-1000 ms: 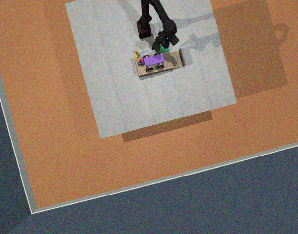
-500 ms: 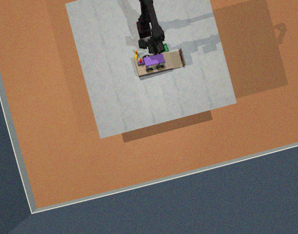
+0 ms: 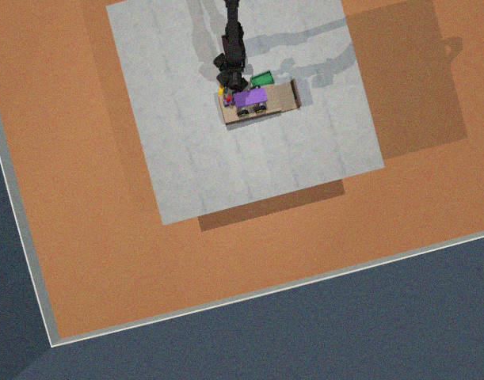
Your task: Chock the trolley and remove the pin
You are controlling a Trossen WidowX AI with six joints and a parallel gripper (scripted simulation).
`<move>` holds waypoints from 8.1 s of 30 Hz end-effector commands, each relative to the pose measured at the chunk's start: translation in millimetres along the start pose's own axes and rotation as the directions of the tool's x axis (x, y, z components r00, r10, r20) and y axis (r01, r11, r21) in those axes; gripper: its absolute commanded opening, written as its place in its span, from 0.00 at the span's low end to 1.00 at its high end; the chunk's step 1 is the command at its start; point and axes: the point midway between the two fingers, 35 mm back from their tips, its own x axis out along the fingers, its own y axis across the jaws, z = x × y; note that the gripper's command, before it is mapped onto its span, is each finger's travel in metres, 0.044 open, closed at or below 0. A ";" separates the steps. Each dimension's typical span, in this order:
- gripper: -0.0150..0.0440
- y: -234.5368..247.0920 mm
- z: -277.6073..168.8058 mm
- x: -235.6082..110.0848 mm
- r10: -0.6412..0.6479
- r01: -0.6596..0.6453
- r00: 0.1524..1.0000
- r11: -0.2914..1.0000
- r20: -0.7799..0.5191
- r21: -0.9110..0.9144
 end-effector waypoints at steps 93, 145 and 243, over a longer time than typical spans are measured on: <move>0.33 -23.1 19.8 109.6 0.197 -0.029 0.976 0.552 -0.096 0.833; 0.25 -51.3 33.7 -30.0 0.199 -0.028 0.975 0.547 -0.097 0.837; 0.25 -51.8 34.4 -34.1 0.201 -0.029 0.975 -0.320 -0.097 -0.947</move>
